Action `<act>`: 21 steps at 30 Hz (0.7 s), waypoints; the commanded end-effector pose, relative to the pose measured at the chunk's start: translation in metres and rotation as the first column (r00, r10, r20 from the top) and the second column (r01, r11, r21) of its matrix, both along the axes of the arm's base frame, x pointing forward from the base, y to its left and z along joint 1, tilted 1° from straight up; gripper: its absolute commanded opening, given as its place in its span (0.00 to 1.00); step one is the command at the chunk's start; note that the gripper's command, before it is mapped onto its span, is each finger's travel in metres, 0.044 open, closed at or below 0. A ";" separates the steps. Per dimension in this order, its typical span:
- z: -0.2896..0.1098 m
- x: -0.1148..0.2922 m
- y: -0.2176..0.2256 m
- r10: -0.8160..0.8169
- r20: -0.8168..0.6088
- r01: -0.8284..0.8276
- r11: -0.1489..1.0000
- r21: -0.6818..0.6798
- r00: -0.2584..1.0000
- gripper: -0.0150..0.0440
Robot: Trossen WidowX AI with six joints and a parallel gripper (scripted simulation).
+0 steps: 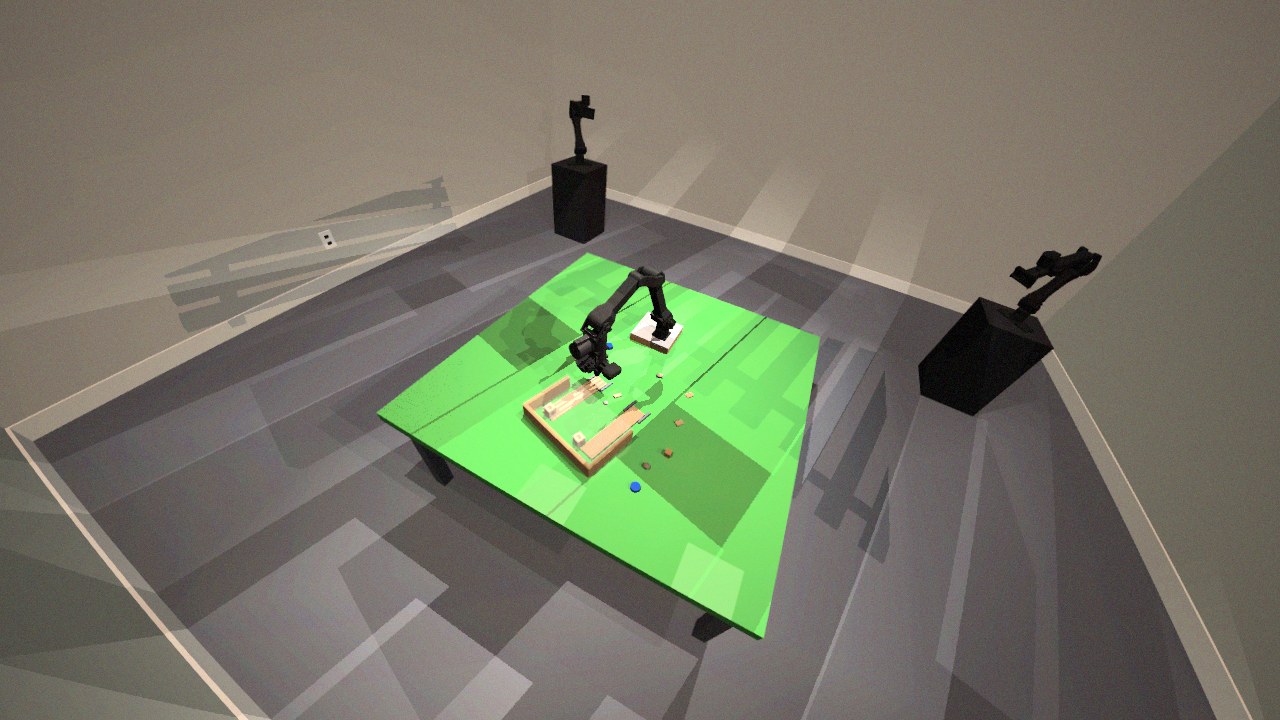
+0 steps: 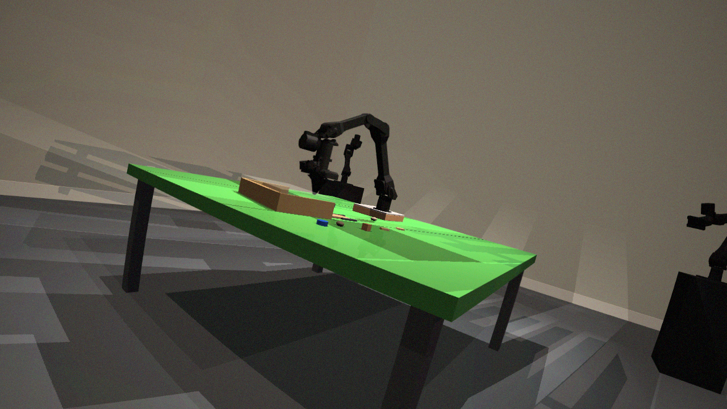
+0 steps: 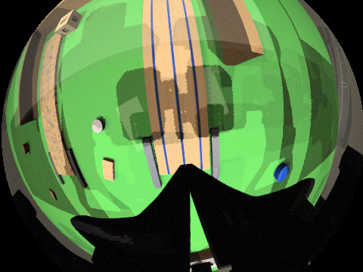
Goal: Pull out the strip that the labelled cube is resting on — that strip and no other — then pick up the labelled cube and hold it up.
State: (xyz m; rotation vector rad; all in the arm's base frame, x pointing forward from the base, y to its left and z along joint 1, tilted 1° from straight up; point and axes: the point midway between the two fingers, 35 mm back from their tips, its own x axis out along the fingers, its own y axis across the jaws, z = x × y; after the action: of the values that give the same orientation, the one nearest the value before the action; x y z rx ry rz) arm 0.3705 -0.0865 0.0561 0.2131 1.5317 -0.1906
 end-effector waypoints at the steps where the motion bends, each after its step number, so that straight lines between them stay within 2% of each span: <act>1: -0.007 0.000 -0.001 -0.001 -0.001 0.001 1.000 -0.005 1.000 0.25; 21: -0.040 0.000 0.001 -0.001 -0.001 0.001 1.000 -0.005 1.000 0.25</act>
State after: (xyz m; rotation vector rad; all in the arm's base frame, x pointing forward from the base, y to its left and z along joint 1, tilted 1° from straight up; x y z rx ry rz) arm 0.3709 -0.0856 0.0217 0.2111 1.5327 -0.1884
